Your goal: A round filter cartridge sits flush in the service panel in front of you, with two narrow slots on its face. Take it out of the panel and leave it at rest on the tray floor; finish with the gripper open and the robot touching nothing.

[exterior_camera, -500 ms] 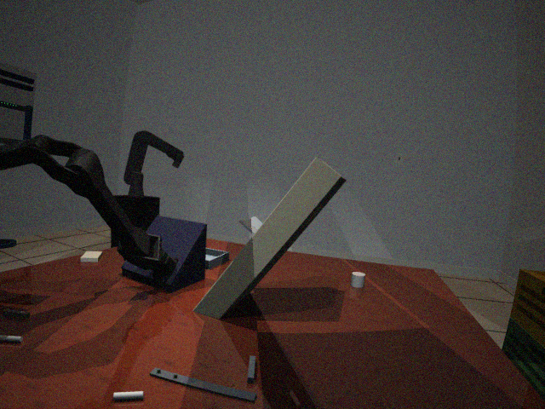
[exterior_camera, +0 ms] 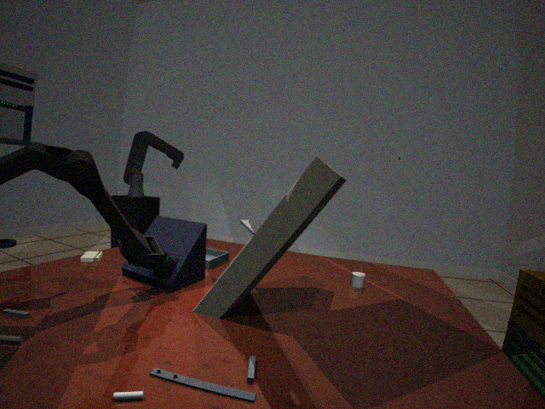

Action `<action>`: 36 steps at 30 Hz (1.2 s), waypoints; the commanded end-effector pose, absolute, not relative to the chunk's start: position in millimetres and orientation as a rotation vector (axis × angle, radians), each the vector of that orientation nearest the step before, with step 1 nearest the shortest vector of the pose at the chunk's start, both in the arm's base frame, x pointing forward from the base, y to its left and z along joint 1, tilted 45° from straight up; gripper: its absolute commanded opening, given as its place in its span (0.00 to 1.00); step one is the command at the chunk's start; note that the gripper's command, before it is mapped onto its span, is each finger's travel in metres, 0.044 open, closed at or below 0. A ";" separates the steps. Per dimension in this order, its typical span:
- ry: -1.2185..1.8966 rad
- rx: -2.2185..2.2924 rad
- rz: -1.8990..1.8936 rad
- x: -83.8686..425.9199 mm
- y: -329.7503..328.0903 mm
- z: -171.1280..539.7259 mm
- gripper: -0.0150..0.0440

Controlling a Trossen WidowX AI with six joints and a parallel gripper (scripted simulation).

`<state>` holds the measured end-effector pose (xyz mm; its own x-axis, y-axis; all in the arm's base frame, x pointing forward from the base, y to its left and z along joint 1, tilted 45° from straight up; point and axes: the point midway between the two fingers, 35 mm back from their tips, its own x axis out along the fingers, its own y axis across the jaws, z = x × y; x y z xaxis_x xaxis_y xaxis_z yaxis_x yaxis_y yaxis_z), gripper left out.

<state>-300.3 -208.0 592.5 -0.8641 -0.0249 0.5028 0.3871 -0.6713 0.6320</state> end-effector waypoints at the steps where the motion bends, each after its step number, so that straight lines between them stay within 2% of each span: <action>1: -0.974 -0.512 -2.561 -265.7 -263.5 576.3 0.43; 10: -0.617 -0.272 -2.413 -168.6 -354.2 540.7 0.43; 19: -0.244 -0.172 -2.165 -38.8 -404.2 502.3 0.43; 27: 0.062 -0.197 -1.884 86.0 -405.0 467.5 0.43; 36: 0.346 -0.326 -1.523 217.2 -357.5 428.0 0.43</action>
